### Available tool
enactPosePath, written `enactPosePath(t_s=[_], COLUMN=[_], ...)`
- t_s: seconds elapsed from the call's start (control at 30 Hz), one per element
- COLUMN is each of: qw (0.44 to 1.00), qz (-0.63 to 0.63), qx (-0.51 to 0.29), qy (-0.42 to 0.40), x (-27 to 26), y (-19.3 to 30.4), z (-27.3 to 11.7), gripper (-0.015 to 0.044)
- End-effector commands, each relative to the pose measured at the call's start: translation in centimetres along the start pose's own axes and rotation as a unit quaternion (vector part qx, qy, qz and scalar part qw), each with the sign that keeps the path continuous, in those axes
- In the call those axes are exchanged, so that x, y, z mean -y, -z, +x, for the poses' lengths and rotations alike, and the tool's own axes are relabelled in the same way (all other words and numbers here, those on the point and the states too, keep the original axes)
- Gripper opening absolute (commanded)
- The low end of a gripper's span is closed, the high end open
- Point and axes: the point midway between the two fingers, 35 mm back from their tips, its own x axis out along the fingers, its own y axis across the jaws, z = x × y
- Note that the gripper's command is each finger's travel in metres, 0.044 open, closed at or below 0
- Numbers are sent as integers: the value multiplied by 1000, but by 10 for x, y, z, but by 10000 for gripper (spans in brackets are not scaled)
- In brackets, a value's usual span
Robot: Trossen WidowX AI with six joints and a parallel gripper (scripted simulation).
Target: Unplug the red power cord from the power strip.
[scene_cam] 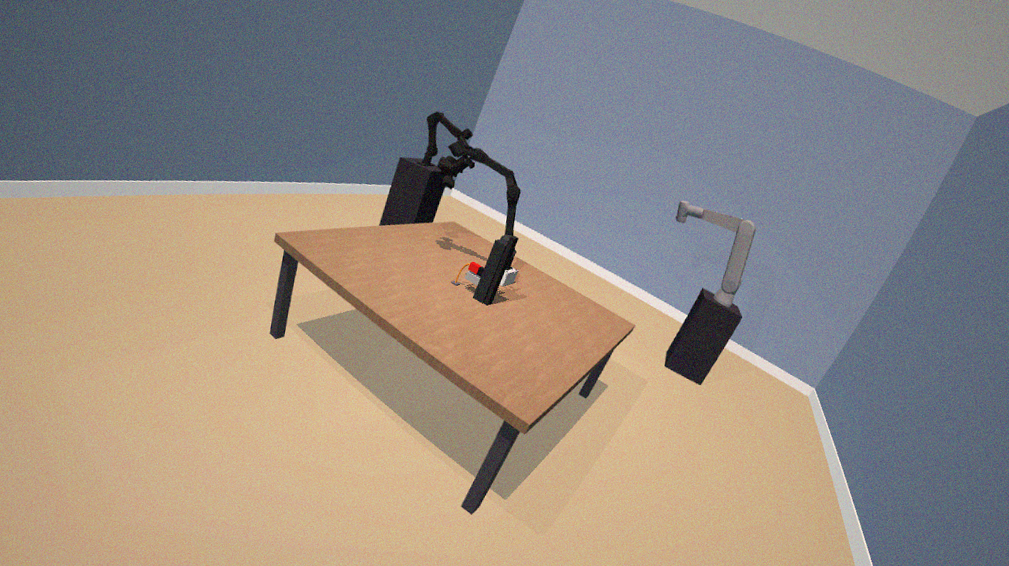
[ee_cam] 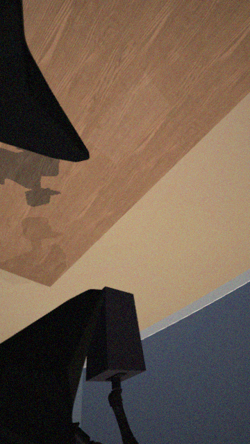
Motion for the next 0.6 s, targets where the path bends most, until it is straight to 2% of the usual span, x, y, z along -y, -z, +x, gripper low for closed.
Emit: enactPosePath(t_s=[0.0, 0.27, 0.57], qw=[1000, 986, 950], qz=[3, 119, 215], qx=[1, 3, -56], qy=[-3, -117, -218], x=[-3, -128, -253], y=[-1, -34, -28], z=[0, -9, -39], gripper=[374, 164, 160])
